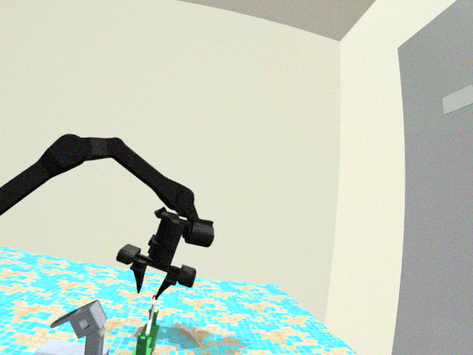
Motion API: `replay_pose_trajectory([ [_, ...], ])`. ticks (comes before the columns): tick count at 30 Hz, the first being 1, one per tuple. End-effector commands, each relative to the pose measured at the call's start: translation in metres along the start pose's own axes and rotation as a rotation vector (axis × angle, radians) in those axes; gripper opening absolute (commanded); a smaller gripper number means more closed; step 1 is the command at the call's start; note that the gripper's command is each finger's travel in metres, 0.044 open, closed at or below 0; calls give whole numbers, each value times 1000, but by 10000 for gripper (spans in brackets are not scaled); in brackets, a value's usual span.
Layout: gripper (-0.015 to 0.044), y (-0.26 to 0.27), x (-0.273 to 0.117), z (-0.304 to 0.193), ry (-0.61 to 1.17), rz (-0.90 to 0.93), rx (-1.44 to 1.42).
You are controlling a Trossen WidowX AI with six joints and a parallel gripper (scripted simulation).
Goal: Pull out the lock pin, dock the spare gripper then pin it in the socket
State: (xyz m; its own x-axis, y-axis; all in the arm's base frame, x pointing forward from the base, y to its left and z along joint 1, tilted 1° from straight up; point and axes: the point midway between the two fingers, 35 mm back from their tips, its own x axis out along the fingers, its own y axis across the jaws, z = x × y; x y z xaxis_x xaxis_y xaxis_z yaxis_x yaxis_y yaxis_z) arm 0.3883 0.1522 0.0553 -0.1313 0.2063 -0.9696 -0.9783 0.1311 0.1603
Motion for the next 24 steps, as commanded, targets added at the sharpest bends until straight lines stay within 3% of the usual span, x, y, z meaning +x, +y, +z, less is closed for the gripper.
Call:
replay_pose_trajectory([
  [1,200,2,-10,2,-1,-2,-1],
  [15,200,13,-32,3,18,40,11],
  [20,331,12,-24,1,20,44,12],
  [24,226,5,-59,-19,16,-82,-54],
])
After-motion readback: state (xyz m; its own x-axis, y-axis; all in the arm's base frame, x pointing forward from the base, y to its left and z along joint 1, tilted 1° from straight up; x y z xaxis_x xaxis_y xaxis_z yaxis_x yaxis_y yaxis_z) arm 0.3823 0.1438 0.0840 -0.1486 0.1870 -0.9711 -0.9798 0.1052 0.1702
